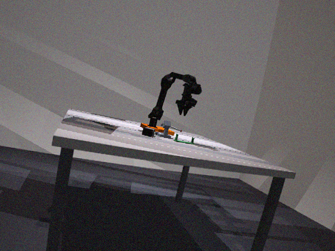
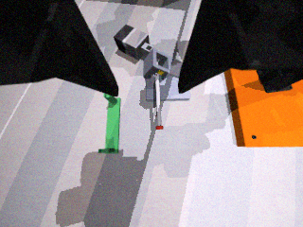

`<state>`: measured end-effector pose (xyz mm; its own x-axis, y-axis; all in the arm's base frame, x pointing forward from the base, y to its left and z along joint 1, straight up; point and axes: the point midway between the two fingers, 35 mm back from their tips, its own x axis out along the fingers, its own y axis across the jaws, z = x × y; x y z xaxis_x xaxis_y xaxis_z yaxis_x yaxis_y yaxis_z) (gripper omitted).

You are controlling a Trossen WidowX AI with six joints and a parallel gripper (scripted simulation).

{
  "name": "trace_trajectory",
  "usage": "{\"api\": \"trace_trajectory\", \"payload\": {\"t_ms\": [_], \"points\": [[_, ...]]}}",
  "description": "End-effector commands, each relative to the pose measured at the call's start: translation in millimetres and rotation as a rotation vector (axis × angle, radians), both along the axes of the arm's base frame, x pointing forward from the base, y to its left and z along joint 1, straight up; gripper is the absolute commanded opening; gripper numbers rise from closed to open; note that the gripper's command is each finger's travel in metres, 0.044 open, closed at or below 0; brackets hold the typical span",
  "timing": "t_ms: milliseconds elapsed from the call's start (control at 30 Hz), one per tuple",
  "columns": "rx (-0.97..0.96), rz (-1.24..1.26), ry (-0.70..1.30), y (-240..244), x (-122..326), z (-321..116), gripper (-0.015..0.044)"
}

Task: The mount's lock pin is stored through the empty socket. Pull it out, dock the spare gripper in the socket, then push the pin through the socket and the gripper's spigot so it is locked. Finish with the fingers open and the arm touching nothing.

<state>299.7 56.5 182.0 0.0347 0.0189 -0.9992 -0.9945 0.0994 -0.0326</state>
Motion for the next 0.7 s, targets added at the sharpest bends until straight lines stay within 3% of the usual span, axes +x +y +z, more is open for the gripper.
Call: {"api": "trace_trajectory", "payload": {"t_ms": [0,200,667], "points": [[-0.009,0.002,0.009,2,-1,-16,0.03],[-0.009,0.002,0.009,3,-6,-67,0.03],[-0.009,0.002,0.009,4,-5,-86,0.03]]}}
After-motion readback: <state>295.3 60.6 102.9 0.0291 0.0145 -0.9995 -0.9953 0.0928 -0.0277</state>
